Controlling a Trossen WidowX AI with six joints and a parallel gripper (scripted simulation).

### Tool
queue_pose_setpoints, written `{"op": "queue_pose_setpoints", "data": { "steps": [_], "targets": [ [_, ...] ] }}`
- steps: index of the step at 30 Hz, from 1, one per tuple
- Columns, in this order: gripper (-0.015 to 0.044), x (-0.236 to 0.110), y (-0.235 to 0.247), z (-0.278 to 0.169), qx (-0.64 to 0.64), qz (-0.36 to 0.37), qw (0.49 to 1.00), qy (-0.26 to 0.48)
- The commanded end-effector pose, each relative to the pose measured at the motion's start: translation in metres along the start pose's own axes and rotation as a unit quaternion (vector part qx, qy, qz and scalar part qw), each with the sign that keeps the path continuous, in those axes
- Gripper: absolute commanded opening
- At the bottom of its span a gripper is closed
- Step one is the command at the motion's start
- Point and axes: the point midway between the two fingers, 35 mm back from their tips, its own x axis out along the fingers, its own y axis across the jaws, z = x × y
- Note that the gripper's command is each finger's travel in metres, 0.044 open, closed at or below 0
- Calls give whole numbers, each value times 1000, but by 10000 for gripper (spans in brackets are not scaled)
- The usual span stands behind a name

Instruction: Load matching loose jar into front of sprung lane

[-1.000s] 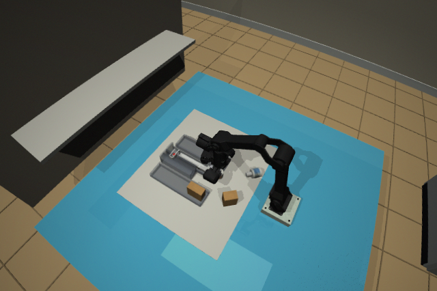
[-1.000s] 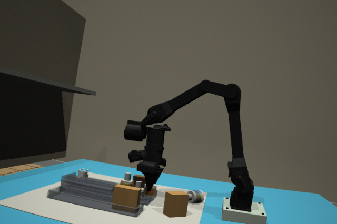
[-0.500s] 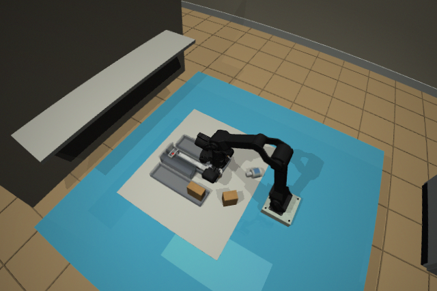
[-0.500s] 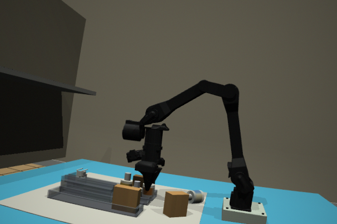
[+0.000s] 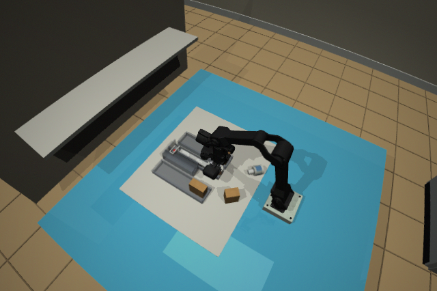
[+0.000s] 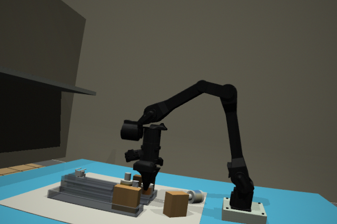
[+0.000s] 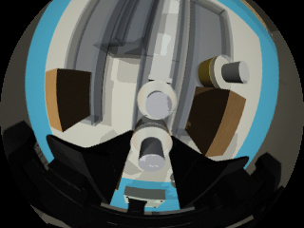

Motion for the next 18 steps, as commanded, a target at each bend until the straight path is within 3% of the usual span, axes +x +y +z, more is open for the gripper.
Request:
{"op": "queue_pose_setpoints", "data": {
  "steps": [1, 18],
  "targets": [
    [0, -4, 1, 10, 1, 1, 1000, -15],
    [0, -6, 1, 16, 1, 1, 1000, -16]
  ]
}}
